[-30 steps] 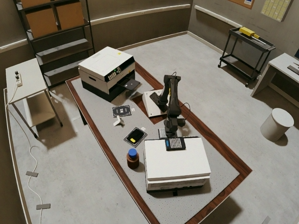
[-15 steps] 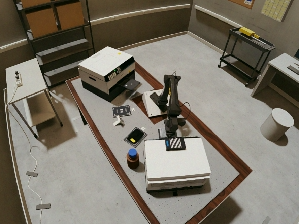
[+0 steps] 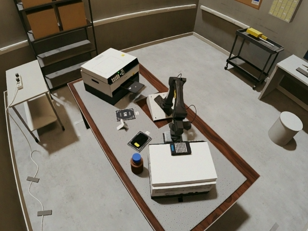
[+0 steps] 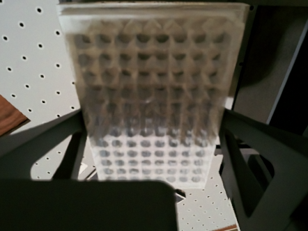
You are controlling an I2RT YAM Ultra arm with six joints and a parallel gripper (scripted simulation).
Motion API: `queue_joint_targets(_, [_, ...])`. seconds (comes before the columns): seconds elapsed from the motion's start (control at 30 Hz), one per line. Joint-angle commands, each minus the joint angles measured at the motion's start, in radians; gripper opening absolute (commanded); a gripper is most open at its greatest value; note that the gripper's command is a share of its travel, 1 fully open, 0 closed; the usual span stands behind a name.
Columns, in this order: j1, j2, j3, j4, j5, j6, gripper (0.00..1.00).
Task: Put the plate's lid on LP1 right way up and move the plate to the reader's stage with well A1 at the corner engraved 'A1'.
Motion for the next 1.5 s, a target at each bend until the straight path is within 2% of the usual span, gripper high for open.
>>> queue_joint_targets(0.0, [-0.011, -0.03, 0.042, -0.036, -0.011, -0.01, 0.86])
queue_joint_targets(0.57, [-0.017, -0.044, 0.047, -0.016, -0.017, -0.017, 0.86])
queue_joint_targets(0.87, [-0.018, -0.038, 0.059, -0.047, -0.023, -0.019, 0.86])
queue_joint_targets(1.03, [-0.015, -0.007, 0.073, -0.065, -0.024, -0.019, 0.86])
queue_joint_targets(1.17, [-0.02, -0.038, 0.089, -0.097, -0.024, -0.021, 0.86])
queue_joint_targets(1.47, [-0.028, -0.05, 0.113, -0.127, -0.026, -0.027, 0.86])
